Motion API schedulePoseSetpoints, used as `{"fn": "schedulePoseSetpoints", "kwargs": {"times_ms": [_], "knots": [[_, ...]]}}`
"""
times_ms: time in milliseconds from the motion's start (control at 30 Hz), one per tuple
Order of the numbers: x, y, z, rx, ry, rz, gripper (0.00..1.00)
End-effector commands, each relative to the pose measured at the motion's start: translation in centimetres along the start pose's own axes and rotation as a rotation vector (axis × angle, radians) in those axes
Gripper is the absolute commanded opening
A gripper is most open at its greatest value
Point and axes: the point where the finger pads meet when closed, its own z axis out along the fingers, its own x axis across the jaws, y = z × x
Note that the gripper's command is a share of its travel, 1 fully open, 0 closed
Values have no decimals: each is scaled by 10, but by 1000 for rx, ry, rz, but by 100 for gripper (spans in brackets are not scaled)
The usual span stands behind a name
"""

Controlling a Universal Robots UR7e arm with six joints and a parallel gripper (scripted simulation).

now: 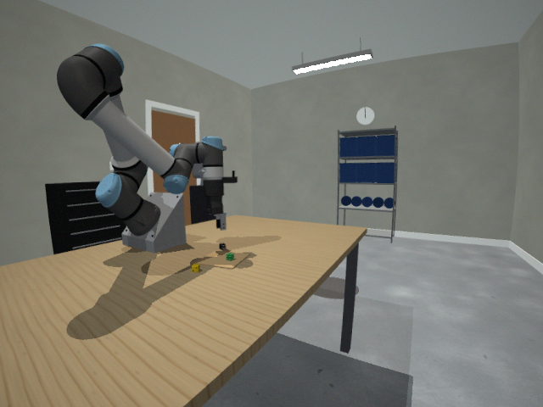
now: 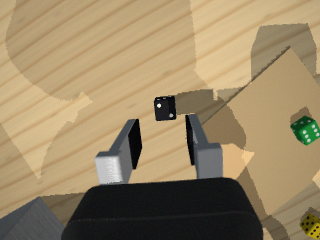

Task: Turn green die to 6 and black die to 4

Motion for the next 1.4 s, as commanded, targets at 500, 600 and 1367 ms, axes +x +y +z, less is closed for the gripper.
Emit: {"fn": "schedulePoseSetpoints", "kwargs": {"times_ms": [500, 600, 1367], "knots": [[0, 0, 0, 1, 1, 0, 70], [0, 0, 1, 1, 1, 0, 70], [0, 0, 25, 1, 1, 0, 70]]}}
